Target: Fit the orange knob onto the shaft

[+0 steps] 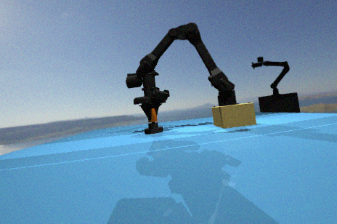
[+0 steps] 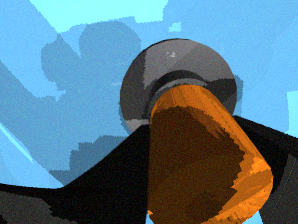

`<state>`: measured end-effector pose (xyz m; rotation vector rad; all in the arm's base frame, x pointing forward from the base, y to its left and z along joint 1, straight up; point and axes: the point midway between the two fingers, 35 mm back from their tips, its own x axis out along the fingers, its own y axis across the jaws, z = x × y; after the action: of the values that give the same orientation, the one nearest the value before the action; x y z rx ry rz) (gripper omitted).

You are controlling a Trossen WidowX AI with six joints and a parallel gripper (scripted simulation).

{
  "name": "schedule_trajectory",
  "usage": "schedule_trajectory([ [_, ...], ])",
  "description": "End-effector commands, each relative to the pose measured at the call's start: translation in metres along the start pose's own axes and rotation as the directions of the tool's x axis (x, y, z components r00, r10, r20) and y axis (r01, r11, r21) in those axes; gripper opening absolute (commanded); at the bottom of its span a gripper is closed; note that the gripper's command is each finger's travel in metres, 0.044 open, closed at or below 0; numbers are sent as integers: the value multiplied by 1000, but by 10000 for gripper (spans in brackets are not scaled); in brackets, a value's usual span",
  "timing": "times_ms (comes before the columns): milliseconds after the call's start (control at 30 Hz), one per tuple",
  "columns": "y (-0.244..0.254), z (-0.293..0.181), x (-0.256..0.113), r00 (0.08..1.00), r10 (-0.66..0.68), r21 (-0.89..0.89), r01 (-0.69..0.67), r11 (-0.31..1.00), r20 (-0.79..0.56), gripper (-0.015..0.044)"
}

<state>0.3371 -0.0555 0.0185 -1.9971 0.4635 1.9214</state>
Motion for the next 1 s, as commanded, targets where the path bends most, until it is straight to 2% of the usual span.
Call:
schedule_trajectory([
  [0, 0, 0, 4, 1000, 0, -31, 0, 1000, 4, 0],
  [500, 0, 0, 4, 1000, 0, -40, 0, 999, 1, 0],
  [967, 0, 0, 4, 1000, 0, -40, 0, 999, 1, 368],
])
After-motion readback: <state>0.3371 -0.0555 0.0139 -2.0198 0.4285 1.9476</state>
